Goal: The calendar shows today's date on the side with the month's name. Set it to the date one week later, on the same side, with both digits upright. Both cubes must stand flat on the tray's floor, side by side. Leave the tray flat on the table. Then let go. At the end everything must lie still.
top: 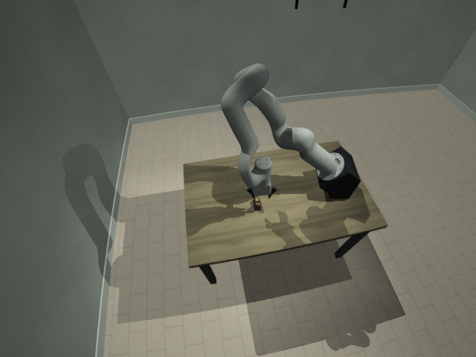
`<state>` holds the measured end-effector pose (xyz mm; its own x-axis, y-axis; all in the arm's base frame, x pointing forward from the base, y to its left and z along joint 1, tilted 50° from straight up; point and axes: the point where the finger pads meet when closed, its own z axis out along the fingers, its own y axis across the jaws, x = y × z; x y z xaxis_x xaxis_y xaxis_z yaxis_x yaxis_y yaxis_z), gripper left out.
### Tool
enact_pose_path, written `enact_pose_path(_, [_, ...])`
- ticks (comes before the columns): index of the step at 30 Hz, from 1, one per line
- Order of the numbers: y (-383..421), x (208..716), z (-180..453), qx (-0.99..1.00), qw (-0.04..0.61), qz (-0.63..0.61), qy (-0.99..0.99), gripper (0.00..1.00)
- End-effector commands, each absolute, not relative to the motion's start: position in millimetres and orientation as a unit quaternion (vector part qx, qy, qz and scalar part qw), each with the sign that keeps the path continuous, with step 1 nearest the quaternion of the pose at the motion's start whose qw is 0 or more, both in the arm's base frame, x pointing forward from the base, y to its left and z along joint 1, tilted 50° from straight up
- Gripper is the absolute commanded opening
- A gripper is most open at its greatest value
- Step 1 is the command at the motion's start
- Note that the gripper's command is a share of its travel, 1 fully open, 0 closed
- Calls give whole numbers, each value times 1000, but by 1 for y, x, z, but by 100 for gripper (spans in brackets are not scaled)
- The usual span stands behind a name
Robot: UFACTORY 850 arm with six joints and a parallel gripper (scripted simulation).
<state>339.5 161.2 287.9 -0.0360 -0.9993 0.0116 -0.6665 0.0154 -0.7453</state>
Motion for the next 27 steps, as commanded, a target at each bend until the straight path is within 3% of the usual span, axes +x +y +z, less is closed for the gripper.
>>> enact_pose_path(1, [196, 326, 255, -580, 303, -279, 703, 100])
enact_pose_path(15, [232, 303, 219, -517, 336, -254, 745, 100])
enact_pose_path(27, [231, 328, 197, -517, 336, -254, 745, 100])
